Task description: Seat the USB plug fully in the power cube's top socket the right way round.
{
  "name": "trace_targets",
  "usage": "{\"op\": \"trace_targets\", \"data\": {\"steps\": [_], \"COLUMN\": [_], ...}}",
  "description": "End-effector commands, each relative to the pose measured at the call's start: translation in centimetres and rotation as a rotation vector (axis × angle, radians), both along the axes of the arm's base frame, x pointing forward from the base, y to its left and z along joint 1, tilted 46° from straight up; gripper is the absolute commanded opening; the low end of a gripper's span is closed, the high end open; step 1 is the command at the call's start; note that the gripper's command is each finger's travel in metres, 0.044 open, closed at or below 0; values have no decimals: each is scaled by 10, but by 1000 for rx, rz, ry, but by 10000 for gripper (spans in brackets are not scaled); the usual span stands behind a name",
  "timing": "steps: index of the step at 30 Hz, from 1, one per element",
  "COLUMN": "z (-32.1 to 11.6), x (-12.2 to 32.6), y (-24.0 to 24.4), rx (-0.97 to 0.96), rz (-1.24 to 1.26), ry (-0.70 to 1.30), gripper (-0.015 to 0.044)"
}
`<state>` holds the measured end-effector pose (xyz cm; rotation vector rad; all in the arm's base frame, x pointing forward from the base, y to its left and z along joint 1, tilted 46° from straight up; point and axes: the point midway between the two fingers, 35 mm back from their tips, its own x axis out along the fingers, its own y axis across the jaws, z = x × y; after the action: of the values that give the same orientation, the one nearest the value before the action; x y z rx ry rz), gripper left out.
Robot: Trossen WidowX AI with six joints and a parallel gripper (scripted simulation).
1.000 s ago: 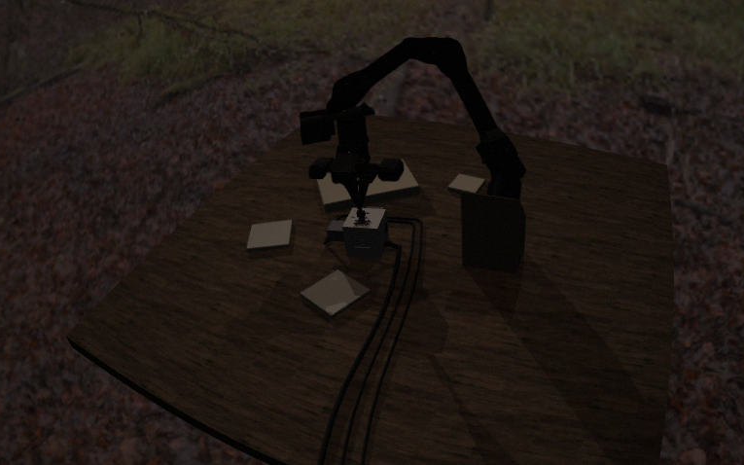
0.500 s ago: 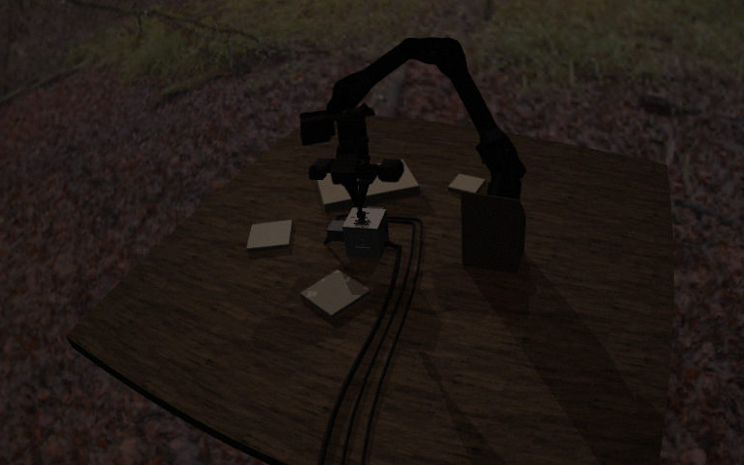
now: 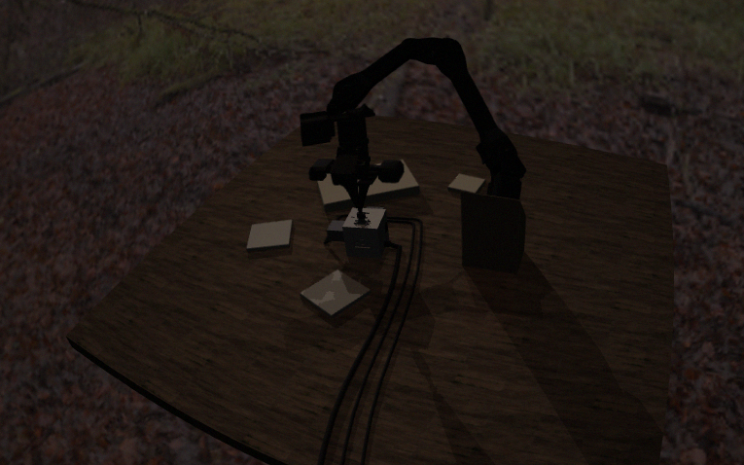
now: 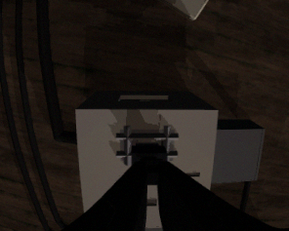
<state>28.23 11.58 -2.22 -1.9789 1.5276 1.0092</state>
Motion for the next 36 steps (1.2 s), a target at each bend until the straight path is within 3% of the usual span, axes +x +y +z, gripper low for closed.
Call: {"op": "trace_targets", "data": {"steps": [1, 36], "z": [-1, -4], "x": [0, 1], "y": [0, -3], "rx": [2, 2], "rz": [4, 4], "ry": [3, 3], "gripper": [0, 0]}}
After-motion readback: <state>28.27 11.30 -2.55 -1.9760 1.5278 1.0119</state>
